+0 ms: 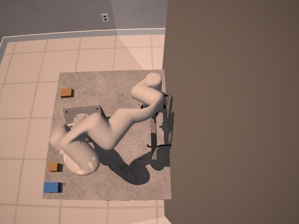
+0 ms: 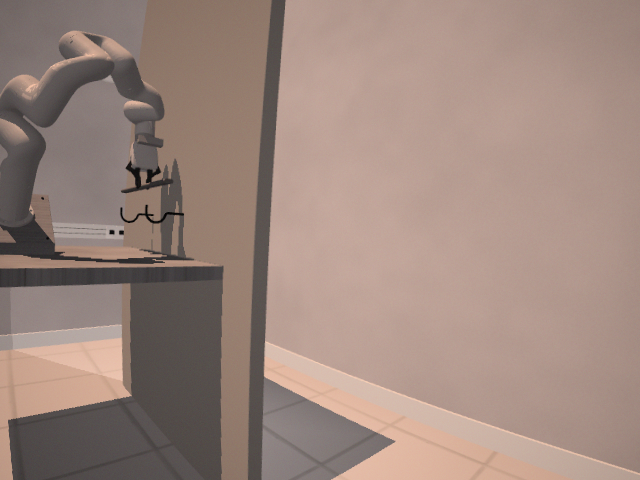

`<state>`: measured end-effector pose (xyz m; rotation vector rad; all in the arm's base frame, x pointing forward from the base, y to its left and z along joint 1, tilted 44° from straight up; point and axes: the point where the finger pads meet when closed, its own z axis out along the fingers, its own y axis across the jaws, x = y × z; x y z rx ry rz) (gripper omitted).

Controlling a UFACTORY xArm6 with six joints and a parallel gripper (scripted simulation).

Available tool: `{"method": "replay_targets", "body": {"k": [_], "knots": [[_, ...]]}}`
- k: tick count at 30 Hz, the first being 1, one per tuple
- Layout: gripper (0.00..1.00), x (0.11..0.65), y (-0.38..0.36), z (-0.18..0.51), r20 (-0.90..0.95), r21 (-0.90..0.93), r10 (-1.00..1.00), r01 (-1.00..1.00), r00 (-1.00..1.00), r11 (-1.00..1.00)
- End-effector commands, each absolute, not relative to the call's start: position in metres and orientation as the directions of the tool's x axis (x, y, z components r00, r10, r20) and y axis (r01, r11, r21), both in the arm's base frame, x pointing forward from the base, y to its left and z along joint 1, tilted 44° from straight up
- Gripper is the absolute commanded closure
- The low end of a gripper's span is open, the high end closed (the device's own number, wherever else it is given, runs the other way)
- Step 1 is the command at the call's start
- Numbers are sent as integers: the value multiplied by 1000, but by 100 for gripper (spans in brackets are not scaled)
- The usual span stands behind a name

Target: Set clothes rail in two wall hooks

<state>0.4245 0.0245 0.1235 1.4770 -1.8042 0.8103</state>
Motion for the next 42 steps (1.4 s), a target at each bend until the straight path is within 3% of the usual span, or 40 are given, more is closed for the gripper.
{"method": "replay_targets", "body": {"k": [1, 42], "knots": [[100, 426, 26, 125, 804, -58, -576, -984, -146, 169], [100, 423, 1, 99, 804, -58, -576, -984, -146, 169]]}}
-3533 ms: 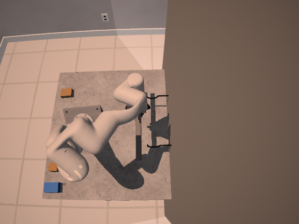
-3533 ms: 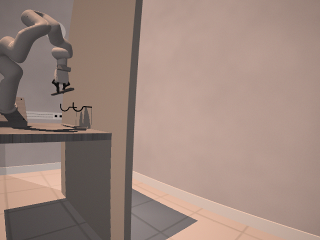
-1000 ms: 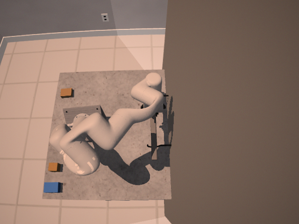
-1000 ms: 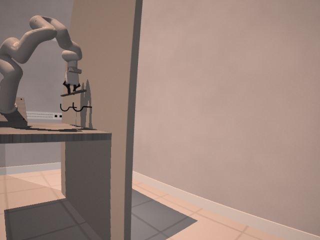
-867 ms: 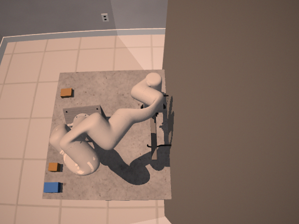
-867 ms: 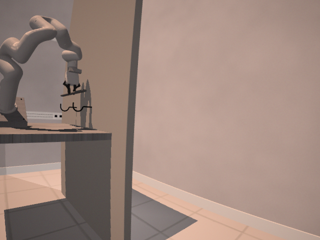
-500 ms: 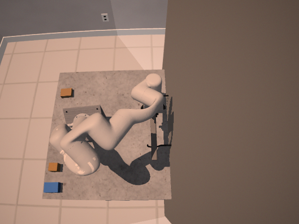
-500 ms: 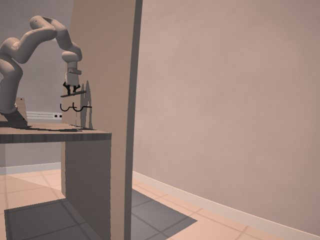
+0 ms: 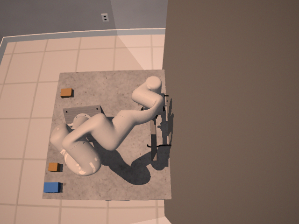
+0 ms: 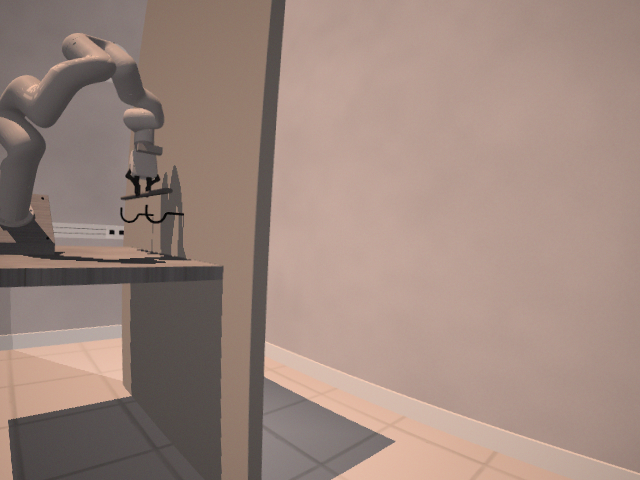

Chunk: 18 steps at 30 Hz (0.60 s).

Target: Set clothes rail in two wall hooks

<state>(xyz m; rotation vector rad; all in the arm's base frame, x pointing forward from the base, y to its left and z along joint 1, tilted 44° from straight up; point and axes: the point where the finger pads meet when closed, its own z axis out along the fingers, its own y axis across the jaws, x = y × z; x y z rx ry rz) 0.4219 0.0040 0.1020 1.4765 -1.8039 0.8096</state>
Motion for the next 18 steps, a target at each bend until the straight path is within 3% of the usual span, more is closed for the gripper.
{"method": "replay_targets", "body": {"k": [1, 18], "knots": [[100, 423, 0, 98, 804, -58, -576, -984, -146, 169], [100, 421, -17, 80, 804, -58, -576, -984, -146, 169]]}}
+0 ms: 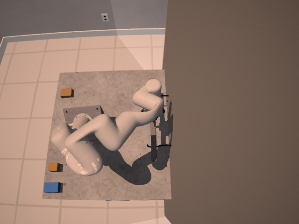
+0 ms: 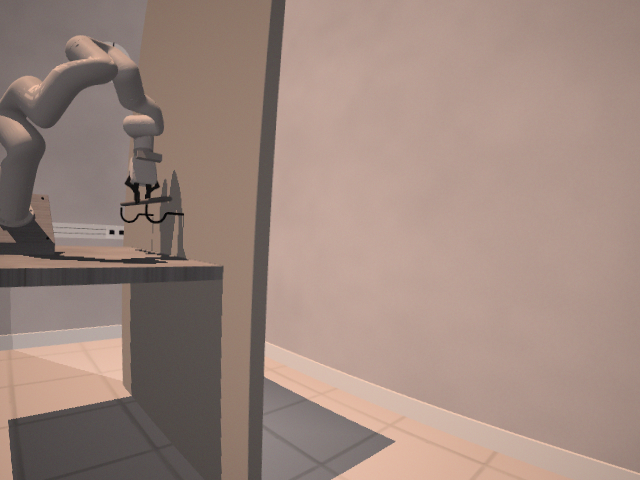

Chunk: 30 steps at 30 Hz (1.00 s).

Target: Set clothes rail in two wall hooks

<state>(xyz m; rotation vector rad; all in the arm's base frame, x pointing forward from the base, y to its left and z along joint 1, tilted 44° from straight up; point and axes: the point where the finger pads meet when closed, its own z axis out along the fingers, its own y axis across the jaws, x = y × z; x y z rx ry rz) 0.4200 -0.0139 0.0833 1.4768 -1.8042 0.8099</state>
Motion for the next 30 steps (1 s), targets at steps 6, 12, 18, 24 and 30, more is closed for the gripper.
{"method": "replay_targets", "body": {"k": [6, 12, 18, 24, 30], "knots": [[100, 420, -24, 73, 804, -58, -576, -984, -146, 169], [100, 419, -31, 66, 804, -58, -576, -984, -146, 169], [100, 419, -35, 61, 804, -58, -576, -984, -146, 169], [100, 418, -41, 55, 804, -58, -576, -984, -146, 169], [100, 418, -41, 55, 804, -58, -576, -984, -146, 169]]}}
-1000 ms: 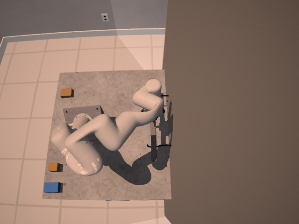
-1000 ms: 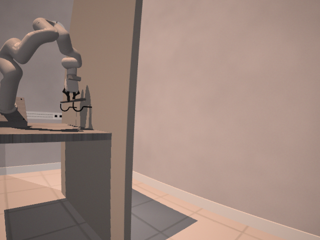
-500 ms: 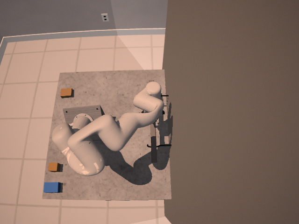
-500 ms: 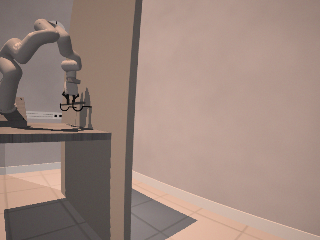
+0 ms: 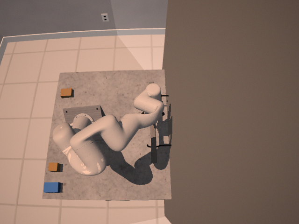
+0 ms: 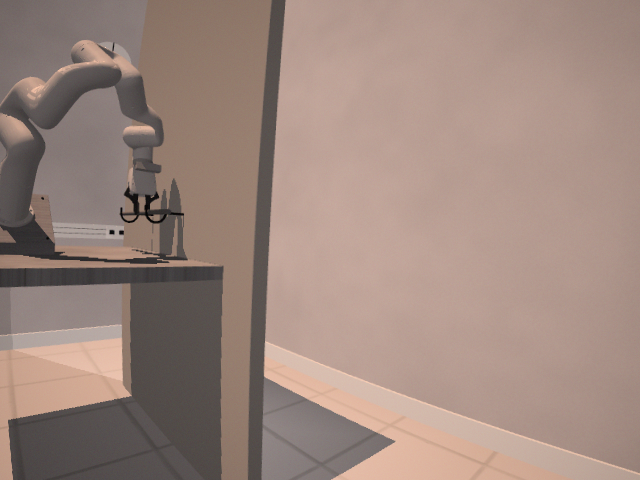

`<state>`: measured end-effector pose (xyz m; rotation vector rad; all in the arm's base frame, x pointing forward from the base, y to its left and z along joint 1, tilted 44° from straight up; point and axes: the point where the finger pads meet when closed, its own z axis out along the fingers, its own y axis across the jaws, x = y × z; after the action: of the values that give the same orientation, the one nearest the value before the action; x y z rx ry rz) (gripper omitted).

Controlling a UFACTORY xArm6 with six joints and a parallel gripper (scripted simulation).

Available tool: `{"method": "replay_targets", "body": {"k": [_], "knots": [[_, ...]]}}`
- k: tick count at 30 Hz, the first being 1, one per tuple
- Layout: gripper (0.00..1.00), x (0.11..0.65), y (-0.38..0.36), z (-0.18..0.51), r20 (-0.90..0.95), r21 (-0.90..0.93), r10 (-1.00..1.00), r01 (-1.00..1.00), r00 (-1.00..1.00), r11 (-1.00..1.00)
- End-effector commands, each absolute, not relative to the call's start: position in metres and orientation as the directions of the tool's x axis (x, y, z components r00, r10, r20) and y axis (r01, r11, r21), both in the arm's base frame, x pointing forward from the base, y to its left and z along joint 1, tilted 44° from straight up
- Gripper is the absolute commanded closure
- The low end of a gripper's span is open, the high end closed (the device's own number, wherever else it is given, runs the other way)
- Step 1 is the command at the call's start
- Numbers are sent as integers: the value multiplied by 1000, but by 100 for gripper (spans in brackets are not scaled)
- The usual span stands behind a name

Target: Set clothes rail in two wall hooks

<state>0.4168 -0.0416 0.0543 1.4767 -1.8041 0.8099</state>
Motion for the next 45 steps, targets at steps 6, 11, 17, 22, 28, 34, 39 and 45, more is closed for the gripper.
{"method": "replay_targets", "body": {"k": [6, 11, 17, 22, 28, 34, 39, 45], "knots": [[100, 418, -41, 55, 804, -58, -576, -984, -146, 169], [100, 418, -41, 55, 804, -58, -576, -984, -146, 169], [100, 418, -42, 54, 804, -58, -576, -984, -146, 169], [100, 418, -44, 52, 804, -58, -576, -984, -146, 169], [100, 418, -47, 49, 804, -58, -576, -984, -146, 169], [100, 417, -49, 47, 804, -58, -576, -984, -146, 169], [100, 417, -50, 45, 804, -58, -576, -984, -146, 169], [100, 417, -50, 45, 804, -58, -576, -984, -146, 169]]}}
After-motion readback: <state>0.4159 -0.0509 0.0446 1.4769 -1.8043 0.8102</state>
